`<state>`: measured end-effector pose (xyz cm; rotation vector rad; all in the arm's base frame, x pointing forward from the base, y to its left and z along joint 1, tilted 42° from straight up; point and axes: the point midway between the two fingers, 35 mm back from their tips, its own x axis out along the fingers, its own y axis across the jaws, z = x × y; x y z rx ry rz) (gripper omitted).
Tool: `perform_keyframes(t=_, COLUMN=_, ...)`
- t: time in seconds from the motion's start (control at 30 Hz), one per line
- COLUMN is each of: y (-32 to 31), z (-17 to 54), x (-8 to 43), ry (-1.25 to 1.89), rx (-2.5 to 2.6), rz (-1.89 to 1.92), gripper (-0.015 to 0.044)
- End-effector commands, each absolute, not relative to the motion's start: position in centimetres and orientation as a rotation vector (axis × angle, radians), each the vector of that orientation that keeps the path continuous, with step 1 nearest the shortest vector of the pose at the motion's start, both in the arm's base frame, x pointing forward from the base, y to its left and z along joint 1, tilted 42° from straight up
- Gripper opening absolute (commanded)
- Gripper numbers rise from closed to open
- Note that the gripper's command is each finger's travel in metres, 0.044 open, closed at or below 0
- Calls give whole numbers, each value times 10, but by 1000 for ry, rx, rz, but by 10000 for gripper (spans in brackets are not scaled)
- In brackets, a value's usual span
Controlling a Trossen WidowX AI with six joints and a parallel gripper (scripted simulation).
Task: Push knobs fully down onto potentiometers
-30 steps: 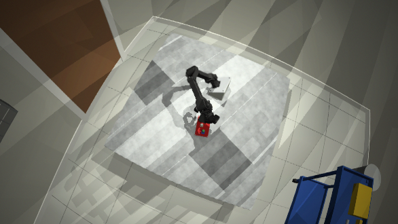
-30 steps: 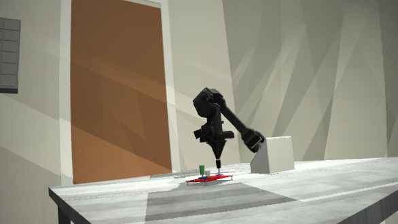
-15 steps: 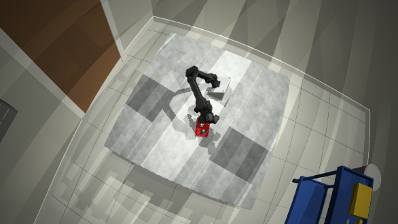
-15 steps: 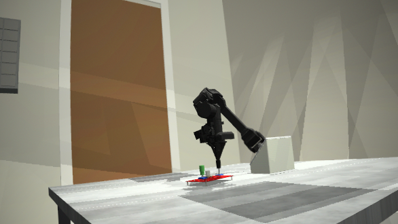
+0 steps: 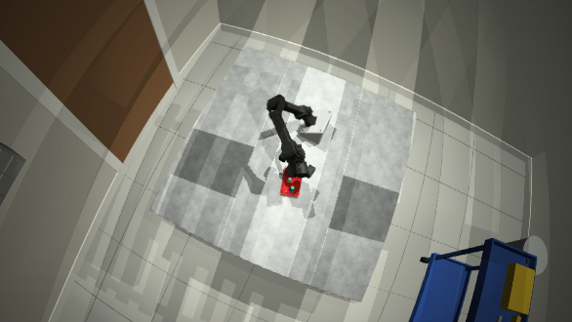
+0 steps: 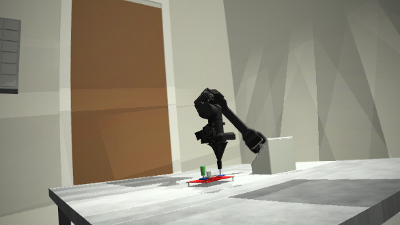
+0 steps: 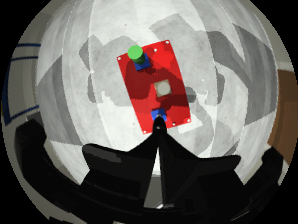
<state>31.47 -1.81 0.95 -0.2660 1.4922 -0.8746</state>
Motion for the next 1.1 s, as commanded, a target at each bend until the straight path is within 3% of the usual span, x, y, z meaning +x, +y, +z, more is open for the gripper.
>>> perform_keyframes(t=0.0, y=-21, z=7, x=314, ry=1493, rx=-273, rz=-875, gripper=0)
perform_keyframes(t=1.07, y=-31, z=-5, x=312, ry=1493, rx=-273, rz=-875, gripper=0)
